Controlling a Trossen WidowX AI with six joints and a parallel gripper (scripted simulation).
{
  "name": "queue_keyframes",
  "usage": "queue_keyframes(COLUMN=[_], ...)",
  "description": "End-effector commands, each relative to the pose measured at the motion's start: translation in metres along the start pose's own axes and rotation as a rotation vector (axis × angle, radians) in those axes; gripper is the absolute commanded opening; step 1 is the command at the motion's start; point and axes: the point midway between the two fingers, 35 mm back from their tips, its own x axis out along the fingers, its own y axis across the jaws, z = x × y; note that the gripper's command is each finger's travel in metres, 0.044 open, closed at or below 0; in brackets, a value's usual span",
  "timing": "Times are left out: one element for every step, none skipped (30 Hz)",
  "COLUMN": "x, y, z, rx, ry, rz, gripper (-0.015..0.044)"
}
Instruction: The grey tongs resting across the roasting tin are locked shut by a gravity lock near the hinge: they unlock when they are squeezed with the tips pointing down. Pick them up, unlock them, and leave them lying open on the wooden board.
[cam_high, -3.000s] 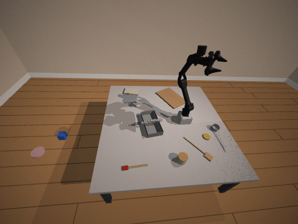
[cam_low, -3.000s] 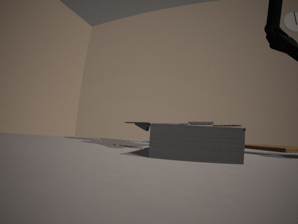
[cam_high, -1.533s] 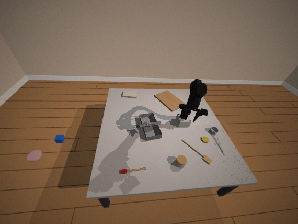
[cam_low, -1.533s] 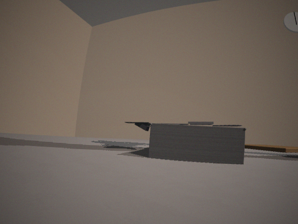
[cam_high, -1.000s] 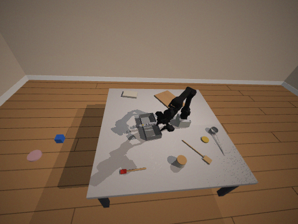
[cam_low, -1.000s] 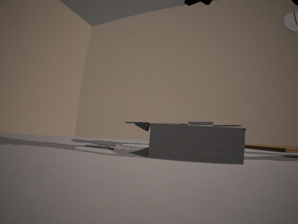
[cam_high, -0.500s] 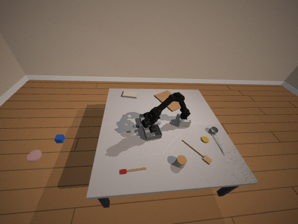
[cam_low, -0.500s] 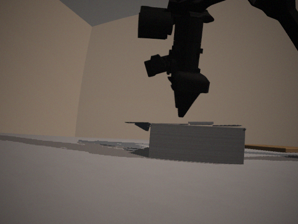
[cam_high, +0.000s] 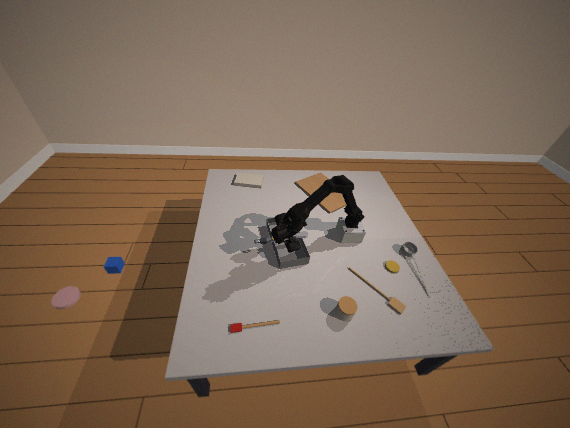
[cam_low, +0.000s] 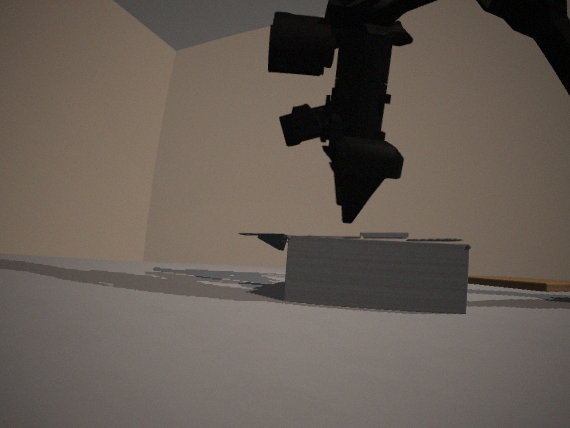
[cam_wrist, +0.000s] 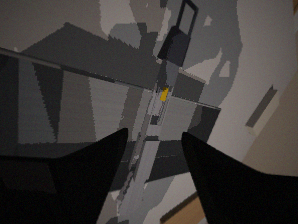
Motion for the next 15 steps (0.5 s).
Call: queue_keyframes(x=[0.006,0.008,0.010,0.011,0.013,0.015,0.016,0.018,0.020,0.021,0.023,0.025,0.026,0.028,0.030], y=[-0.001,-0.001,-0.001,-0.001,-0.001,-0.001,-0.001,-0.001,-0.001,-0.001,-0.001,-0.001,-0.001,-0.001,-0.001], z=[0.000,0.000,0.000,0.000,0.001,0.001,0.001,0.001,0.001,0.001,0.001,0.001,0.001,0.001,0.001], rx=[-0.005,-0.005,-0.005,-0.005,-0.005,-0.005,-0.005,-0.005,-0.005,-0.005,-0.005,-0.005,-0.005,-0.005,-0.005], ry=[0.002,0.002,0.002,0.002,0.002,0.002,0.002,0.002,0.002,0.002,0.002,0.002,0.002,0.002,0.002], rz=[-0.005,-0.006,-0.006,-0.006,-0.006,-0.006,-0.006,-0.006,-0.006,-0.006,-0.006,-0.006,-0.006,-0.006,-0.006], gripper=[0.0260,0.0260,0.0260,0.0260,0.0260,0.0260,0.0260,0.0260,0.0260,0.0260,0.0260,0.0260,0.0260,0.0260,0.0260])
